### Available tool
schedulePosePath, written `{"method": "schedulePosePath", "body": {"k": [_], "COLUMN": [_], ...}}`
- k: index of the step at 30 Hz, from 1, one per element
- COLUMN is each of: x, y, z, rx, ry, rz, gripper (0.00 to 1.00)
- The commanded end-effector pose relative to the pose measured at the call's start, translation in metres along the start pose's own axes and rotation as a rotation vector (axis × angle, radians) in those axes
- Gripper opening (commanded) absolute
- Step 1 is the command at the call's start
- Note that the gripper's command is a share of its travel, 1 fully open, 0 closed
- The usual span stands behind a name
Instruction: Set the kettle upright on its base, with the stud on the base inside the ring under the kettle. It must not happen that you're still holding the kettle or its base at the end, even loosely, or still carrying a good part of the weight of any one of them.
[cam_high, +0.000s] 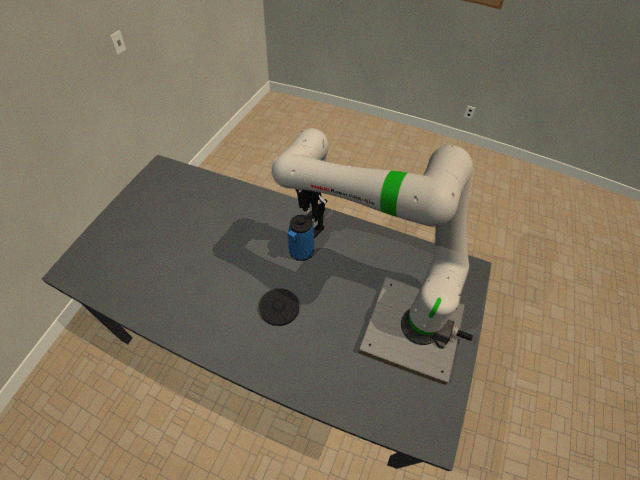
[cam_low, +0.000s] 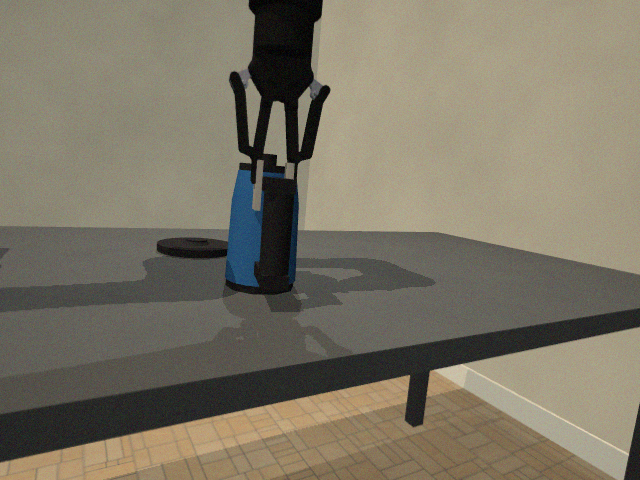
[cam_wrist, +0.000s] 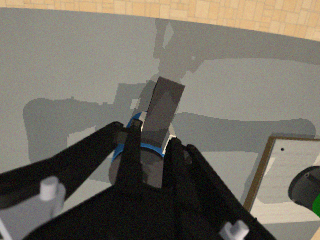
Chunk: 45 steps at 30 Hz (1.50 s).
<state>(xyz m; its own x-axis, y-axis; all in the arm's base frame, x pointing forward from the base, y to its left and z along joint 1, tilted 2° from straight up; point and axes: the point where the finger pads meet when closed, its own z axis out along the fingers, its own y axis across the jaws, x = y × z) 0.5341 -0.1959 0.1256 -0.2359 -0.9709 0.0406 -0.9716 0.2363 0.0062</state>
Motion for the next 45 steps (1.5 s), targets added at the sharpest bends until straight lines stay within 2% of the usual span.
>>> {"method": "schedulePosePath", "body": {"k": [1, 11, 35, 45], "x": [0.000, 0.000, 0.000, 0.000], "y": [0.000, 0.000, 0.000, 0.000], "z": [0.000, -0.004, -0.040, -0.046], "rx": [0.000, 0.000, 0.000, 0.000], "ry": [0.000, 0.000, 0.000, 0.000], "rz": [0.000, 0.000, 0.000, 0.000], "gripper": [0.00, 0.00, 0.00, 0.00]}}
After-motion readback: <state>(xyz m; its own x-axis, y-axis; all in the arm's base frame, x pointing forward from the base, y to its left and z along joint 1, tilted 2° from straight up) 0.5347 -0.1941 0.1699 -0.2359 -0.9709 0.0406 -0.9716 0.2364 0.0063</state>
